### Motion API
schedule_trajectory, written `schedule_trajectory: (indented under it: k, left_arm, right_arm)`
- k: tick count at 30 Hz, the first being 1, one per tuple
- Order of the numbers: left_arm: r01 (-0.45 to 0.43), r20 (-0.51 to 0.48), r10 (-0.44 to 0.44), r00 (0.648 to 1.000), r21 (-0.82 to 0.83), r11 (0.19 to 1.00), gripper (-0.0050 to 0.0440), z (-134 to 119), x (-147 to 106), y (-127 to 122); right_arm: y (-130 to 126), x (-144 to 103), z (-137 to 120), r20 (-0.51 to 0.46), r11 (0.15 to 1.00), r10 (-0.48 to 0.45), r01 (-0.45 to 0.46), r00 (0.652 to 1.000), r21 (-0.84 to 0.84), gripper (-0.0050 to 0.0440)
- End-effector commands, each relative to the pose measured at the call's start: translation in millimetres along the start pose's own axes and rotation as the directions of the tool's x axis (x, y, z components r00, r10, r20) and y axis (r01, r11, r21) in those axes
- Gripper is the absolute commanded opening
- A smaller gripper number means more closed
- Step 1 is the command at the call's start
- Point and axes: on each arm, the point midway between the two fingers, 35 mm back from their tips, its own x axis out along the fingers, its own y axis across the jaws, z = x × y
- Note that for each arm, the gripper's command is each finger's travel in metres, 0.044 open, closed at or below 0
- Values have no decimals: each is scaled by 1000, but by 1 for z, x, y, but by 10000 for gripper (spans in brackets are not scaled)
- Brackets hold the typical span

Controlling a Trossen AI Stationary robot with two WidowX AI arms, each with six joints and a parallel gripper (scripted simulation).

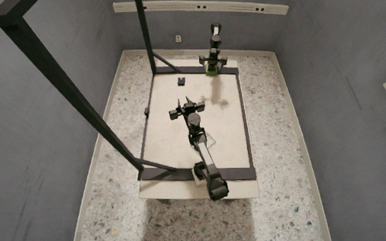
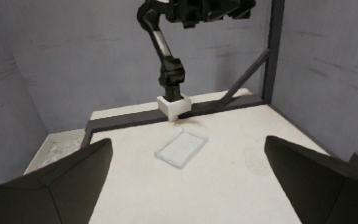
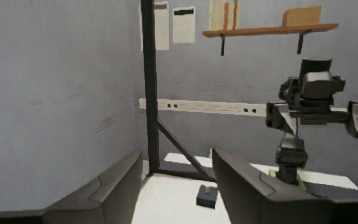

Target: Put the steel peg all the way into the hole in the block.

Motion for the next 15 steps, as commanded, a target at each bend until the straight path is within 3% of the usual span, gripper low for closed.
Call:
schedule_trajectory:
  k: [1, 7, 15]
  left_arm:
    - [-52, 83, 56, 995, -49, 997, 440, 14, 14, 17]
    - [-110, 199, 127, 972, -97, 989, 440, 44, 21, 36]
    - [-118, 209, 139, 968, -108, 987, 440, 45, 25, 39]
  right_arm:
    - [0, -1, 5, 13, 1000, 0, 0, 1000, 1, 200]
    - [0, -1, 5, 13, 1000, 0, 0, 1000, 1, 200]
    - [0, -1, 5, 13, 1000, 0, 0, 1000, 1, 200]
